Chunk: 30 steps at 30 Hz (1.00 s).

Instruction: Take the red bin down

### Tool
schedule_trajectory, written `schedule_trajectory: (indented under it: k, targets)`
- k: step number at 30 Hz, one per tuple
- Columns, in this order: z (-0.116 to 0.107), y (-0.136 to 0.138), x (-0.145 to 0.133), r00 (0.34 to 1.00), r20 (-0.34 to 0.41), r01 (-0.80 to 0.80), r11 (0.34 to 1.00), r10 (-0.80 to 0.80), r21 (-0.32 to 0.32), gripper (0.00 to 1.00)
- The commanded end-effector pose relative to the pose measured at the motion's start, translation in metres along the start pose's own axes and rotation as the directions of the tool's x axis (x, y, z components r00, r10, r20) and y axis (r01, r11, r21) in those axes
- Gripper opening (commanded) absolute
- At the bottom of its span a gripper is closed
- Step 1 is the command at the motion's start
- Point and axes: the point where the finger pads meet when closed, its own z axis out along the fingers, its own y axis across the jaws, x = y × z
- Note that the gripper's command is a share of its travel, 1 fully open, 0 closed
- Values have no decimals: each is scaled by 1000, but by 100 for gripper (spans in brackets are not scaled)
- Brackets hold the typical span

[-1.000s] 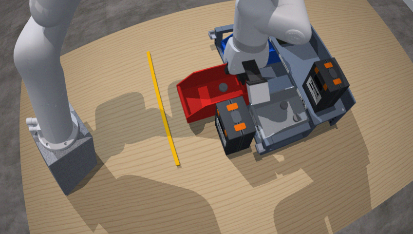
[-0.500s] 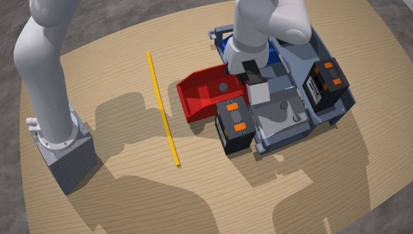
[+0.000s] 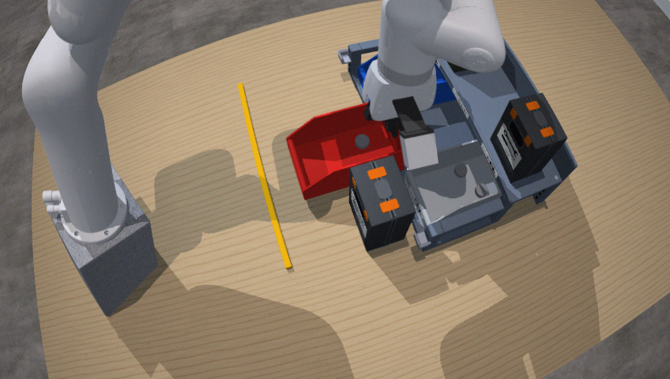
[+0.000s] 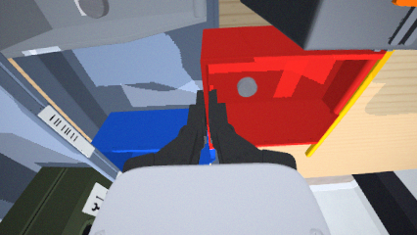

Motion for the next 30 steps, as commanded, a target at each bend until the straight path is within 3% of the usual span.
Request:
schedule_trajectory:
  k: [1, 30]
  targets:
    - [-1, -1, 0, 1000, 0, 0, 1000, 0, 3, 0]
    - [-7, -1, 0, 1000, 0, 0, 1000, 0, 3, 0]
